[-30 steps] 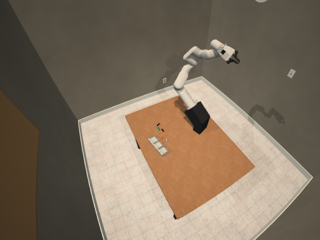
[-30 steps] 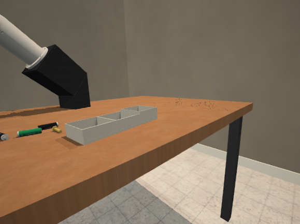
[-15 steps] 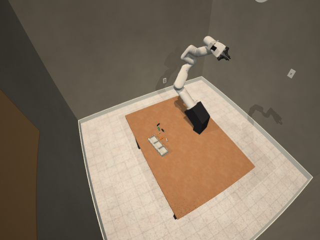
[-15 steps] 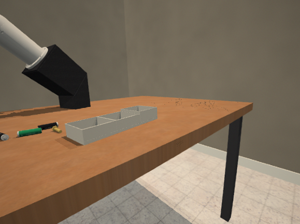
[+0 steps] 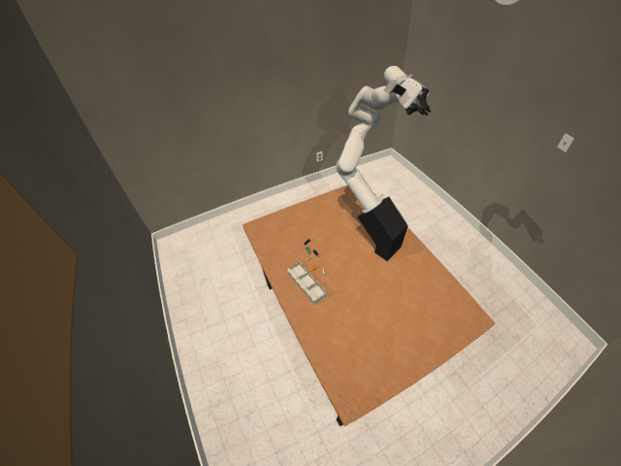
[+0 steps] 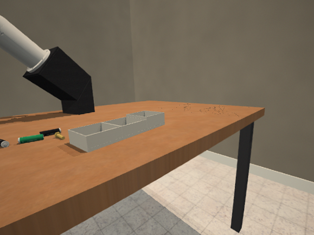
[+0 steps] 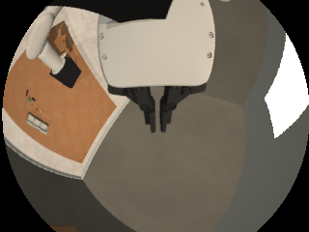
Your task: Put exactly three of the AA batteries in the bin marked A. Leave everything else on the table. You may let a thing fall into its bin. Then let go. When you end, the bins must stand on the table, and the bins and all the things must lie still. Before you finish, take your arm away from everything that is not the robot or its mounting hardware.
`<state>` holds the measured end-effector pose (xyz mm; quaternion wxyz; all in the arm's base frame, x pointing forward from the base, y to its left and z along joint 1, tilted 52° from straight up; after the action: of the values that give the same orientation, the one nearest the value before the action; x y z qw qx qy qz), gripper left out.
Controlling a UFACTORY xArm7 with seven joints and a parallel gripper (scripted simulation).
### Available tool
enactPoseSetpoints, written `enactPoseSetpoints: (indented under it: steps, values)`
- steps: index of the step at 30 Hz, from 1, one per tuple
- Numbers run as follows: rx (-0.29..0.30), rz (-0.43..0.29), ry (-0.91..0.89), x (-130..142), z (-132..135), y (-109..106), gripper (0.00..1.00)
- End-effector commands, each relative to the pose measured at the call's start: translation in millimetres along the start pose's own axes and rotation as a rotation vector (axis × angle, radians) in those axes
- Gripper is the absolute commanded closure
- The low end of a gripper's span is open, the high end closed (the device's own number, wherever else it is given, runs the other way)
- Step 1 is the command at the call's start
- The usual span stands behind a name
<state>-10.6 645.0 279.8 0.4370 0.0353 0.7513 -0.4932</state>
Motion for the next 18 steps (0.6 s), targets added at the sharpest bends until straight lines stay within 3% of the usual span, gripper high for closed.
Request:
enactPoseSetpoints:
  steps: [1,6,8,12,16,18]
  values:
    - [0.031,0.014,0.021,-28.5,23.9,-8.9,0.93]
    - [0.031,0.014,0.021,-36.6,31.4,-10.9,0.93]
    - [0.088,0.026,0.056,-46.7,42.5,-13.2,0.93]
    - [0.088,0.026,0.056,-67.8,67.7,-17.9,0.93]
    - [0.088,0.026,0.056,-69.6,69.9,-18.3,0.93]
    - [0.149,0.029,0.094,-78.6,82.0,-19.8,0.93]
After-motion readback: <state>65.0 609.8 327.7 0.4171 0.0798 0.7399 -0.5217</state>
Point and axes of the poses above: the point where the finger pads meet when closed, its own y axis out along the fingers, its own z axis across the jaws, x = y × z, the point moved 3 cm from there along -y, back along the fingers, and after that the axes turned 11 degrees about -y, right-handed, at the moved point
